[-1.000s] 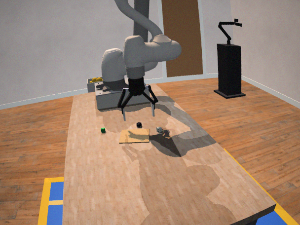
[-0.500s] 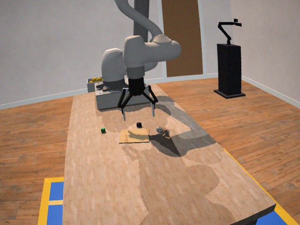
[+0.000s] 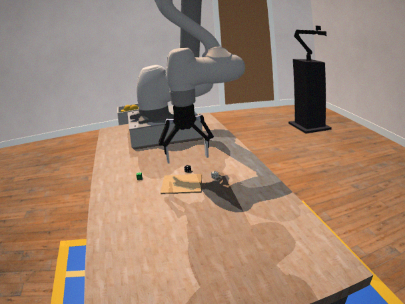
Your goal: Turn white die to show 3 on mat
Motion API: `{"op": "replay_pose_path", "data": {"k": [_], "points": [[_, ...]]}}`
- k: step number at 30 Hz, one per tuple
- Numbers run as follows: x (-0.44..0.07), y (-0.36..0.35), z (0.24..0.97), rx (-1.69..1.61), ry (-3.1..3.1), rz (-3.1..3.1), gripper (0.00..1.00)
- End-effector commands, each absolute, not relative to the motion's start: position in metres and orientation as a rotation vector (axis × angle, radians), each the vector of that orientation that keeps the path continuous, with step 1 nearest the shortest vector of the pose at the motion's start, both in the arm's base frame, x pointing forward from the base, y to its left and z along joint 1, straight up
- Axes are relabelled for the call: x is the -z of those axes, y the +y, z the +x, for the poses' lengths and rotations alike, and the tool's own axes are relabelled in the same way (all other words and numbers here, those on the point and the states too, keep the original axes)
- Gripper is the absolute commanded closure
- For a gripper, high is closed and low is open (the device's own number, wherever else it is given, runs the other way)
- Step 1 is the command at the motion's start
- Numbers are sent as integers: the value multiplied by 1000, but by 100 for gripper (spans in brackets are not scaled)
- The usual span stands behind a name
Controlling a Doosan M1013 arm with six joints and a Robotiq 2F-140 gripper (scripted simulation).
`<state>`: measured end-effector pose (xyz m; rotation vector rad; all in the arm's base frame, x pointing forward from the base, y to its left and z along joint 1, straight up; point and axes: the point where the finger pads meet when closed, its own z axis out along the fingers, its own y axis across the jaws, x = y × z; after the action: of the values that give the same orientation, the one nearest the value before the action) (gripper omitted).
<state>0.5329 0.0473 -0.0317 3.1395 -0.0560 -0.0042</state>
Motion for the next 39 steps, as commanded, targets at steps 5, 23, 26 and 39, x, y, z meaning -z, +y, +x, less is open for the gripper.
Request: {"op": "replay_pose_path", "data": {"k": [5, 23, 26, 39], "points": [[32, 58, 546, 4, -56, 3140, 0], [32, 125, 628, 4, -56, 3140, 0], [32, 126, 629, 4, -56, 3140, 0], [32, 126, 629, 4, -56, 3140, 0]]}}
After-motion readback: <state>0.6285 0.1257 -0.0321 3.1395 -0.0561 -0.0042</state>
